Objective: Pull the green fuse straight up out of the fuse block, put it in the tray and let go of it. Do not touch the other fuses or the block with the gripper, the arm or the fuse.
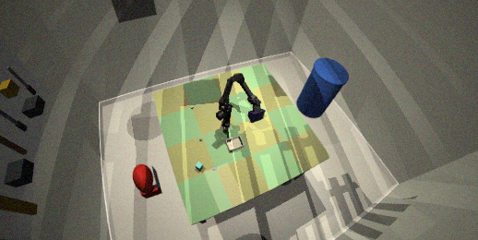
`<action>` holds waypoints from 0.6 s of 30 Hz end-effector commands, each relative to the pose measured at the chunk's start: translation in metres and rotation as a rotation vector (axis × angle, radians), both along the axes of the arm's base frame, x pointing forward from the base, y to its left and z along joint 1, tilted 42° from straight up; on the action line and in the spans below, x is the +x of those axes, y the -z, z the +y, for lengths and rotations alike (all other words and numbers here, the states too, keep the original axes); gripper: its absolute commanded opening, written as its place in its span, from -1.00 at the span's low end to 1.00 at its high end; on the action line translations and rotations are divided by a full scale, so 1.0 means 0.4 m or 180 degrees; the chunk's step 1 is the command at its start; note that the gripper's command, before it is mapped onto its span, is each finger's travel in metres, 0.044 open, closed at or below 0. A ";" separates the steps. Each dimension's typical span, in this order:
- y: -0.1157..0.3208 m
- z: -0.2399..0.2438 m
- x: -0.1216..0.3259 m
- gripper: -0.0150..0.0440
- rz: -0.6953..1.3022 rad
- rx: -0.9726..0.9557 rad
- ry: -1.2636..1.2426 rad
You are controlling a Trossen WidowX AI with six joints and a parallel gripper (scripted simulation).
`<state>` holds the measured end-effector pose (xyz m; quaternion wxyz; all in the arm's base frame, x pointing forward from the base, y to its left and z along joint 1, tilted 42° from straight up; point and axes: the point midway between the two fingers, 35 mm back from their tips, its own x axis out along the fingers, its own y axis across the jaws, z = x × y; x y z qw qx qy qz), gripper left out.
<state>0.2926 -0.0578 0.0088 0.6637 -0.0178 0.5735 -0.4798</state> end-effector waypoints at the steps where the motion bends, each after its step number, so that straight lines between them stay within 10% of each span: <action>1: -0.013 0.012 0.006 -0.49 -0.0030 0.0016 0.0009; 18: 0.006 0.088 0.040 -0.49 -0.0037 0.0042 0.0001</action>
